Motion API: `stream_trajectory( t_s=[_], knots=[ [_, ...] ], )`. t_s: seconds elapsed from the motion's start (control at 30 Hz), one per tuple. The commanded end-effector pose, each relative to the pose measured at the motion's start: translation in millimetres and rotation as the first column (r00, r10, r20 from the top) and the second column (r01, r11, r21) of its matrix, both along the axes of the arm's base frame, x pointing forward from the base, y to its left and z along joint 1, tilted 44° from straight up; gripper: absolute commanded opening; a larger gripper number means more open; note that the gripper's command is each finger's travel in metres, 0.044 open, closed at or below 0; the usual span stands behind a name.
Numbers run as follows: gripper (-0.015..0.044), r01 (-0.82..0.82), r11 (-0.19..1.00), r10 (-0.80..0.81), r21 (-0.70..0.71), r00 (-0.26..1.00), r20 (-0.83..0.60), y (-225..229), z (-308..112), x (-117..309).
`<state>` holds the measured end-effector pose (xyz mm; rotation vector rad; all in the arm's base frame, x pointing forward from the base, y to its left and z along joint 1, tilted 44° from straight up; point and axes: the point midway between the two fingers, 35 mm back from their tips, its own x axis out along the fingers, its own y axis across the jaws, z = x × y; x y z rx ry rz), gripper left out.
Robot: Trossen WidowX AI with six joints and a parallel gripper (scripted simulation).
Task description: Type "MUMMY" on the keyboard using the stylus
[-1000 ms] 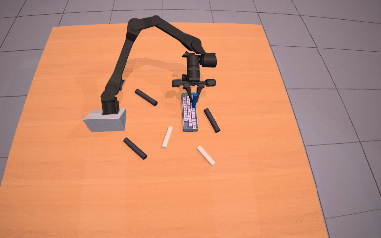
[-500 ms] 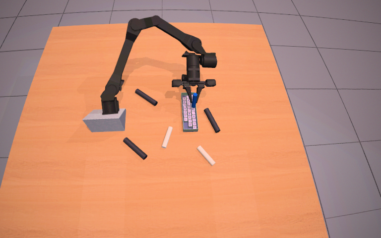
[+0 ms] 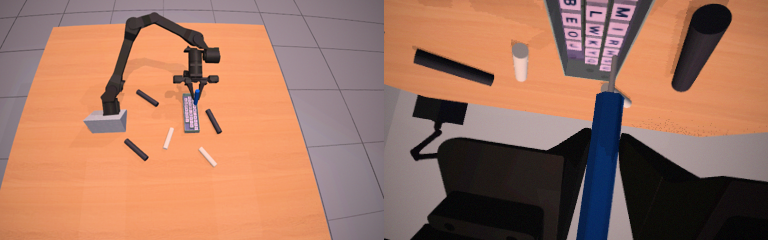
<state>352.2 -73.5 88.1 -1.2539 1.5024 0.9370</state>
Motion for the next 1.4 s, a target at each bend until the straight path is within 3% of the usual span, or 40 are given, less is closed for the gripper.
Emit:
stream_trajectory(
  t_s=[0.0, 0.1, 0.53, 1.0, 1.1, 1.37],
  knots=[
    [0.0038, 0.003, 1.0, -0.003, 0.0, 1.0, 0.001, -0.3, -0.2, 0.0],
    [0.0, 0.003, 1.0, -0.003, 0.0, 1.0, 0.001, -3.2, -2.8, 0.0],
    [0.0, -0.002, 1.0, 0.002, -0.008, 1.0, 0.003, -66.7, -58.0, -11.4],
    [0.0, -0.002, 1.0, 0.002, -0.007, 1.0, 0.003, -53.7, -72.3, -7.8],
    [0.0079, -0.002, 1.0, 0.002, -0.007, 1.0, 0.003, -55.2, -72.8, -7.1],
    [0.0081, -0.002, 1.0, 0.002, -0.007, 1.0, 0.004, -52.1, -76.1, -6.4]
  ],
)
